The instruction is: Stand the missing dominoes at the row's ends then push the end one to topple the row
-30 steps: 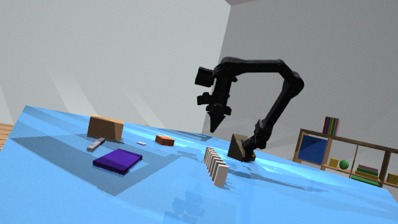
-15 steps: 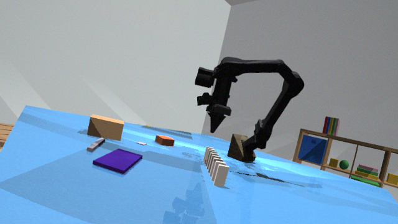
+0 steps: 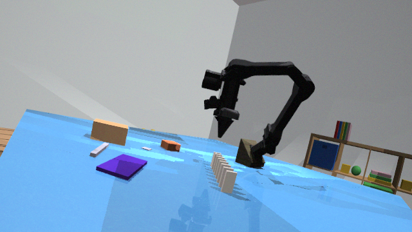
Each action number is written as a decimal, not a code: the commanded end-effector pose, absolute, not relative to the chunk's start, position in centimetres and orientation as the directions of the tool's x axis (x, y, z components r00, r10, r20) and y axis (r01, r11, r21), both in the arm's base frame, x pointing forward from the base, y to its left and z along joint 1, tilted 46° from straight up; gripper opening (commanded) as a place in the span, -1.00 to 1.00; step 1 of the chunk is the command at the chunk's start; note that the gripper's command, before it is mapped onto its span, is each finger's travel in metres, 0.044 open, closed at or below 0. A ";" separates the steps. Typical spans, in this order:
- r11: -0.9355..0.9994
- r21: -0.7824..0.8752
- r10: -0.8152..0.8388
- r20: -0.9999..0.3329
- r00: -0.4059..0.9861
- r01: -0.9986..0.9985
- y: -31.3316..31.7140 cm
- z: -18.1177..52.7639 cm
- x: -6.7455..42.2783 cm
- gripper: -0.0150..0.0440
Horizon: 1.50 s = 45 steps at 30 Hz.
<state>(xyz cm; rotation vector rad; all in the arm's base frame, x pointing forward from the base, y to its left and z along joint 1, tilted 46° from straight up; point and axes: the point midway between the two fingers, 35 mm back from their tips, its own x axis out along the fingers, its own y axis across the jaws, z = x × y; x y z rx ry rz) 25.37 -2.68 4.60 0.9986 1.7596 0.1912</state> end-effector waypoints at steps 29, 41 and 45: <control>0.634 0.560 0.702 -0.706 -0.094 0.533 3.6 -0.5 25.2 -0.49; 0.634 0.560 0.702 -0.706 -0.093 0.533 4.8 0.6 26.3 -0.49; 0.634 0.560 0.702 -0.706 -0.093 0.533 5.2 0.9 26.6 -0.49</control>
